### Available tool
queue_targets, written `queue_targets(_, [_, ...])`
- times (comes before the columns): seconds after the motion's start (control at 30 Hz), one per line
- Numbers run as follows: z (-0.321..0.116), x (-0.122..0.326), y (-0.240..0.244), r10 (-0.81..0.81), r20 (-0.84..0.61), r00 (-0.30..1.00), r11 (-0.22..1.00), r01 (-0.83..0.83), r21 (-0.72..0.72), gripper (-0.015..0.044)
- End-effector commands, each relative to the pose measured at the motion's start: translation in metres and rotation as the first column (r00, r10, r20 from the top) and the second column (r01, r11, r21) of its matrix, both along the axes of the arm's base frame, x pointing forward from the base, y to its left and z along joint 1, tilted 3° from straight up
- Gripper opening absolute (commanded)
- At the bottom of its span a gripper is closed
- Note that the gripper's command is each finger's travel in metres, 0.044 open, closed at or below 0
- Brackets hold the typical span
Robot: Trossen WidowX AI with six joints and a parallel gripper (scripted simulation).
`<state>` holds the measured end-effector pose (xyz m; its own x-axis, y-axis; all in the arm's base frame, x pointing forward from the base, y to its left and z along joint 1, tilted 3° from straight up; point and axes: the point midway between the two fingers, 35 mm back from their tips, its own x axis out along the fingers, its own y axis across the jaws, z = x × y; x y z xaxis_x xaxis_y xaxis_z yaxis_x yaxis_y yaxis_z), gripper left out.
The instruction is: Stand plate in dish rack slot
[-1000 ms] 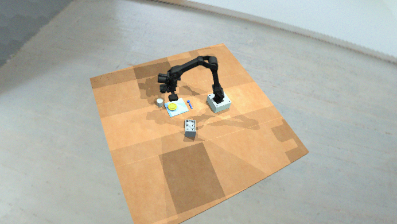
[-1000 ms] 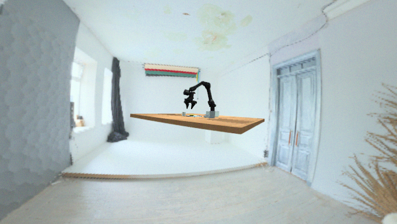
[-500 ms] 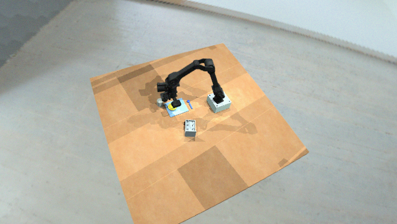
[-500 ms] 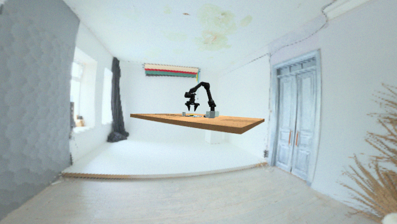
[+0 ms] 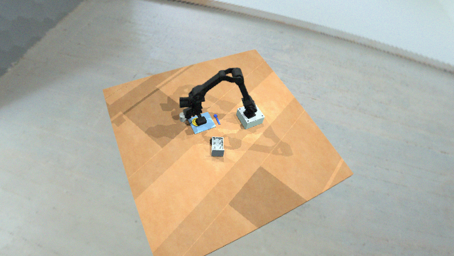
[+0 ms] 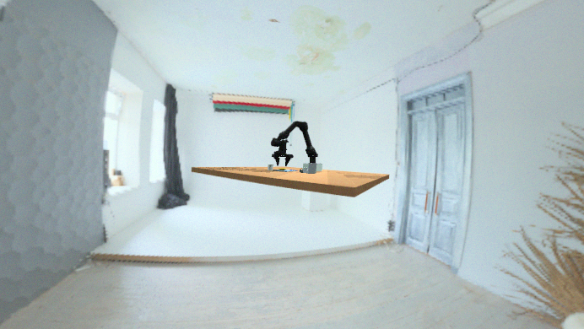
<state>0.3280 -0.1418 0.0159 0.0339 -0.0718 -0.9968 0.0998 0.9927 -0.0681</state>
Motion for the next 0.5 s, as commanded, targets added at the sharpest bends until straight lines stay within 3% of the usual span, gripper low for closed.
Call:
queue_targets(0.0, [-0.010,-0.003,0.000,0.004,-0.014,1.000,1.000,-0.004,0.002,0.0400])
queue_targets(0.47, [-0.031,-0.005,0.000,0.004,-0.014,1.000,1.000,-0.004,0.002,0.0400])
